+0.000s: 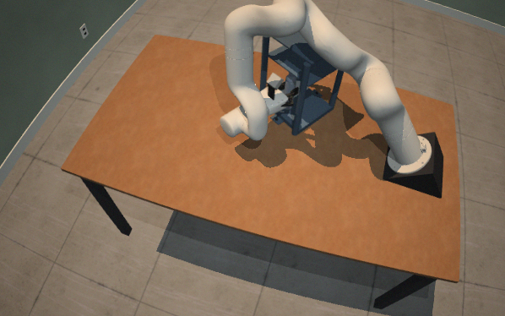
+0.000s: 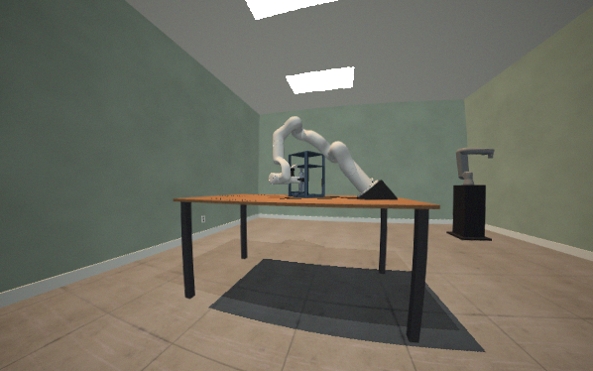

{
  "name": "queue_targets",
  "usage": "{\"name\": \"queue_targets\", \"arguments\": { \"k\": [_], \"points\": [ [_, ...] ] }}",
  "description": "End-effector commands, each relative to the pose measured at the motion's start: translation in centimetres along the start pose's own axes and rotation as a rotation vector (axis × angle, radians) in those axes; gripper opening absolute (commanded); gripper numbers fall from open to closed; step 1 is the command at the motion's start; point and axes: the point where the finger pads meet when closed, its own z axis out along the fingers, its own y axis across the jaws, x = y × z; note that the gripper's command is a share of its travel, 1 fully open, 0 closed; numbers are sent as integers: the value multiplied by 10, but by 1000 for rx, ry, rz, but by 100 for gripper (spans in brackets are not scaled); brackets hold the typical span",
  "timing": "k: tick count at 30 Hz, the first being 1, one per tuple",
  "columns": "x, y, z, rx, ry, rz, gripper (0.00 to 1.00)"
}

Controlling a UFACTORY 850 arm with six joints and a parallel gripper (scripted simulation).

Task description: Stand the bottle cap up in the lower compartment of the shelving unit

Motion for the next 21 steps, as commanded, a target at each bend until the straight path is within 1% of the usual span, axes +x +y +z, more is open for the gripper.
{"name": "queue_targets", "arguments": {
  "k": [1,21],
  "points": [
    [0,0,0,0,0,1,0],
    [-3,0,0,0,0,1,0]
  ]
}}
